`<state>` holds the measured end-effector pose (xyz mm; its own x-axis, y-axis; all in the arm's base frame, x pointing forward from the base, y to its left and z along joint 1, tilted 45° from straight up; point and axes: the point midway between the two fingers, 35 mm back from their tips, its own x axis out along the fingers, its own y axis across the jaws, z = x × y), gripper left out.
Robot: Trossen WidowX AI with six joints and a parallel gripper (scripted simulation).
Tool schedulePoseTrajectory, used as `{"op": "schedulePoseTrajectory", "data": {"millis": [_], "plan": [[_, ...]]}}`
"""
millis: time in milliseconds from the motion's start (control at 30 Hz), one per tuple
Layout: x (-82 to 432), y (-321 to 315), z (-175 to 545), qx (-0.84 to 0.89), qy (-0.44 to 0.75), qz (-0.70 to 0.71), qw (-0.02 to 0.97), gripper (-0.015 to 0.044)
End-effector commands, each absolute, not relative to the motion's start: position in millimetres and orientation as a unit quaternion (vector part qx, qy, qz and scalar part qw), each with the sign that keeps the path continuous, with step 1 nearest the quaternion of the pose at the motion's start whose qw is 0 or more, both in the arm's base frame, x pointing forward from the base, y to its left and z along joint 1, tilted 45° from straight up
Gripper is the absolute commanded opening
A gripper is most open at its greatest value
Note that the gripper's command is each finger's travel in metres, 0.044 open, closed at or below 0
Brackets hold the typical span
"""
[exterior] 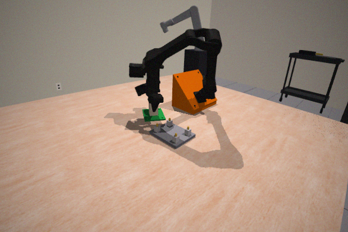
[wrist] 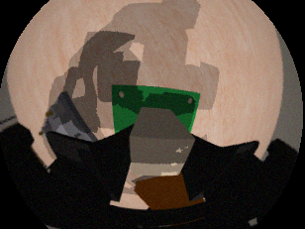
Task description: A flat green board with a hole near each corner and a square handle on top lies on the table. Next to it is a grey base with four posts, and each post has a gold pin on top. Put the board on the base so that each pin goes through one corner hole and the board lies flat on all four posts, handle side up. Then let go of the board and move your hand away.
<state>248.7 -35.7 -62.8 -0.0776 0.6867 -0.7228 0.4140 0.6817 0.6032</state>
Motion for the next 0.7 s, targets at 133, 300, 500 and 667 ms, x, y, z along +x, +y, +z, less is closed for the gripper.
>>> {"op": "schedulePoseTrajectory", "data": {"millis": [133,300,500,667], "plan": [[248,-41,-63,0.390,0.724,0.108,0.559,0.0000],[249,-48,-59,0.392,0.723,0.103,0.559,0.0000],[251,-57,-49,0.390,0.724,0.105,0.560,0.0000],[253,-65,-40,0.388,0.724,0.108,0.560,0.0000]]}}
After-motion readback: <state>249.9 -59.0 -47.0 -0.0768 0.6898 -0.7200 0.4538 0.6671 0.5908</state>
